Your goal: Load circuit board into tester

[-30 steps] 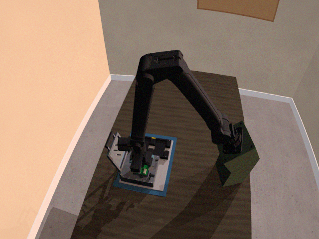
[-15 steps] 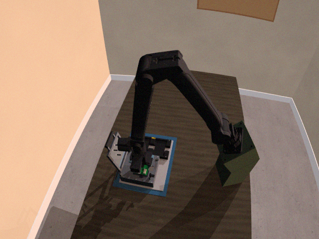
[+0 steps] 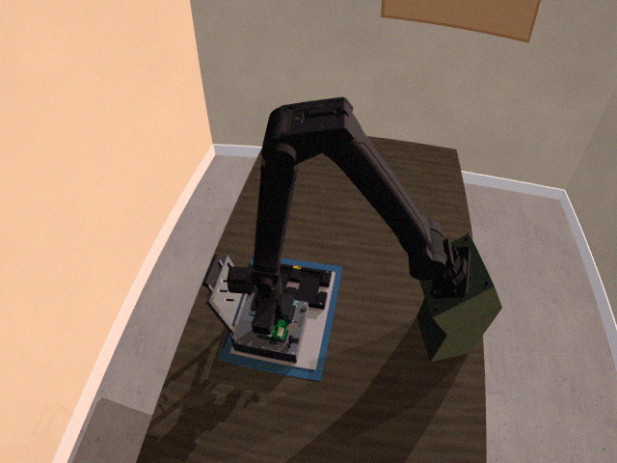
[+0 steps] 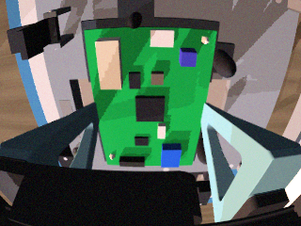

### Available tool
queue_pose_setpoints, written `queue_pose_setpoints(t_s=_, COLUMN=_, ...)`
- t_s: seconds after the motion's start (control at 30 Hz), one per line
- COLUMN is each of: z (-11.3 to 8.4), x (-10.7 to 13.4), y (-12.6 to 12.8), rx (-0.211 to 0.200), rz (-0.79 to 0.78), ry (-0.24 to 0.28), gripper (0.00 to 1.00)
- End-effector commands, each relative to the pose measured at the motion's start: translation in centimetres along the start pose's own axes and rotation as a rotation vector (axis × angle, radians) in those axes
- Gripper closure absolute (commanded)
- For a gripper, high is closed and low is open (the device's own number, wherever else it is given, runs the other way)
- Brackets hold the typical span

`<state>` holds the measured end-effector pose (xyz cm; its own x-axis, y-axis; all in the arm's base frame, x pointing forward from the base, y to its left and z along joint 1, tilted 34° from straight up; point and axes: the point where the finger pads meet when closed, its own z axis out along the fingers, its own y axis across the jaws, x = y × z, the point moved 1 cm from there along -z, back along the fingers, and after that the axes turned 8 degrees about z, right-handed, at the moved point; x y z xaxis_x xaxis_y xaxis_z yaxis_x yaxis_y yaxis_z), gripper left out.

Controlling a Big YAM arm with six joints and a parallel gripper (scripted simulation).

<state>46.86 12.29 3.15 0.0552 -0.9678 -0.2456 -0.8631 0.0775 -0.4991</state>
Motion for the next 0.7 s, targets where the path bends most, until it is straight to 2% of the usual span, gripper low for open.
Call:
queue_pose_setpoints(t_s=0.0, z=0.52, x=-0.44, y=-0.53, rx=0.011, rz=-0.001, ry=-0.005, gripper=0.28)
queue_pose_setpoints(t_s=0.47, z=0.66, x=-0.46, y=-0.56, rx=0.010, rz=0.000, ry=-0.005, gripper=0.28)
queue_pose_setpoints(t_s=0.5, z=0.66, x=-0.46, y=-0.54, rx=0.010, rz=0.001, ry=-0.005, gripper=0.08)
queue_pose_setpoints(t_s=0.67, z=0.67, x=-0.44, y=-0.49, rx=0.009, rz=0.000, ry=-0.005, gripper=0.08)
